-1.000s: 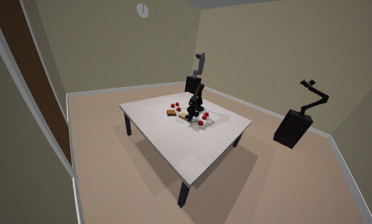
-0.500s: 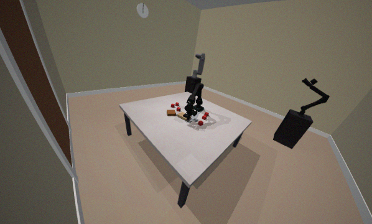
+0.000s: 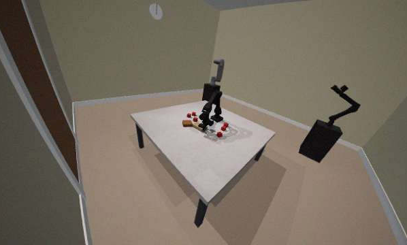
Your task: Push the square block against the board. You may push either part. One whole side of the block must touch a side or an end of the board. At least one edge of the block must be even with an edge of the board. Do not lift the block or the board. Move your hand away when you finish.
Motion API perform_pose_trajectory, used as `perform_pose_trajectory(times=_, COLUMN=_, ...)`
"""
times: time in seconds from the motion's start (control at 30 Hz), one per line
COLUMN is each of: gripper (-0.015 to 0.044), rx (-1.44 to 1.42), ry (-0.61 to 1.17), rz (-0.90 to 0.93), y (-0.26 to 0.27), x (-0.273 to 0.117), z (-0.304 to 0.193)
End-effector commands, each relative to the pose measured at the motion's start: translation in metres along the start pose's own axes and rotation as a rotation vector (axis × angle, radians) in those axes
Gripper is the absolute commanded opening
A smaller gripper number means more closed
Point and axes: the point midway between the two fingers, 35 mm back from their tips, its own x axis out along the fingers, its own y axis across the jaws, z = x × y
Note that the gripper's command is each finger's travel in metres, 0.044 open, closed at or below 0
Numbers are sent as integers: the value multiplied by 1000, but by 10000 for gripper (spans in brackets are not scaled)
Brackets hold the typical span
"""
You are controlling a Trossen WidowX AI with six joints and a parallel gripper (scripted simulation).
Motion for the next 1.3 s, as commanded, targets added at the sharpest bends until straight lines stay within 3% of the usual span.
perform_pose_trajectory(times=0.0, gripper=0, rx=14, ry=19, rz=29, y=5, x=8, z=-15)
perform_pose_trajectory(times=0.43, gripper=0, rx=14, ry=21, rz=29, y=4, x=8, z=-32)
perform_pose_trajectory(times=1.27, gripper=0, rx=14, ry=17, rz=28, y=-1, x=9, z=7)
